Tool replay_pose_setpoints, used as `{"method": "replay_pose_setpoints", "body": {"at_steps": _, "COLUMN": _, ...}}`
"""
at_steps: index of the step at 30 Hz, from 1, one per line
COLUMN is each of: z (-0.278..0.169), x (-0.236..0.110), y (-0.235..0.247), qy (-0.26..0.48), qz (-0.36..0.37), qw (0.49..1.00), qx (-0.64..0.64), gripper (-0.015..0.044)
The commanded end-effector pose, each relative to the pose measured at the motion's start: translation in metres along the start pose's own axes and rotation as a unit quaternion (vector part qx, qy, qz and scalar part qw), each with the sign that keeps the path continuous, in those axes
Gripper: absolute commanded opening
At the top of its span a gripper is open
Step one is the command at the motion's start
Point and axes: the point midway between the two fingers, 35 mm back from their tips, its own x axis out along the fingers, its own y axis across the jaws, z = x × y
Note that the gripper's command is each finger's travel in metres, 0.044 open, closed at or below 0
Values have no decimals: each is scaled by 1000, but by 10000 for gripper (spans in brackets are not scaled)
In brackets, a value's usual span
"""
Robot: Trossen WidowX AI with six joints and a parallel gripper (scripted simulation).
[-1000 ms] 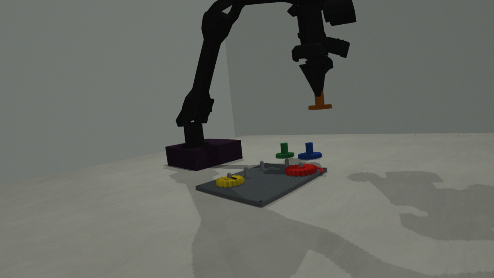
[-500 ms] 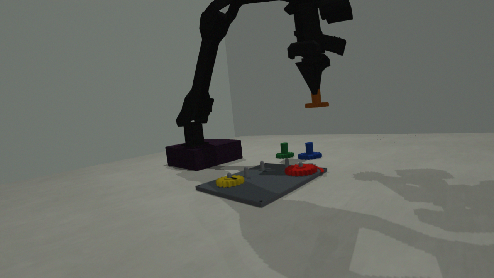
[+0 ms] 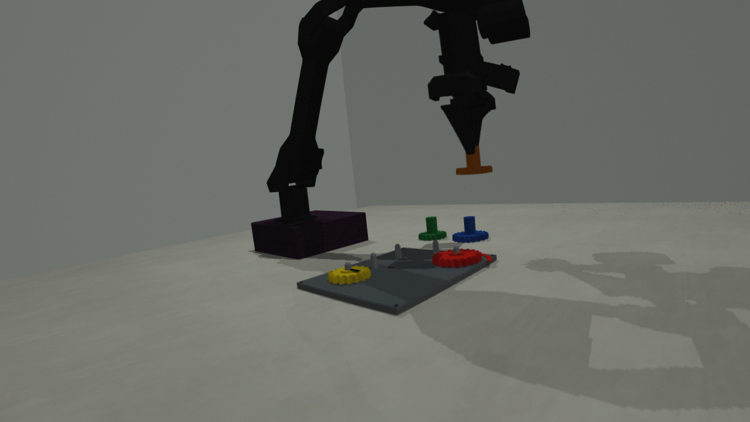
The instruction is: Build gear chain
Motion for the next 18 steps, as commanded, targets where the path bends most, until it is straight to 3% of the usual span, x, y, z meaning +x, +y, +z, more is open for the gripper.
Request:
{"method": "replay_pose_setpoints", "body": {"at_steps": 1, "z": -2, "x": 1, "y": -3, "qy": -4, "qz": -1, "qw": 1000, "qx": -1, "gripper": 0}}
{"method": "replay_pose_setpoints", "body": {"at_steps": 18, "z": -16, "x": 19, "y": -13, "qy": -3, "qz": -1, "qw": 1000, "qx": -1, "gripper": 0}}
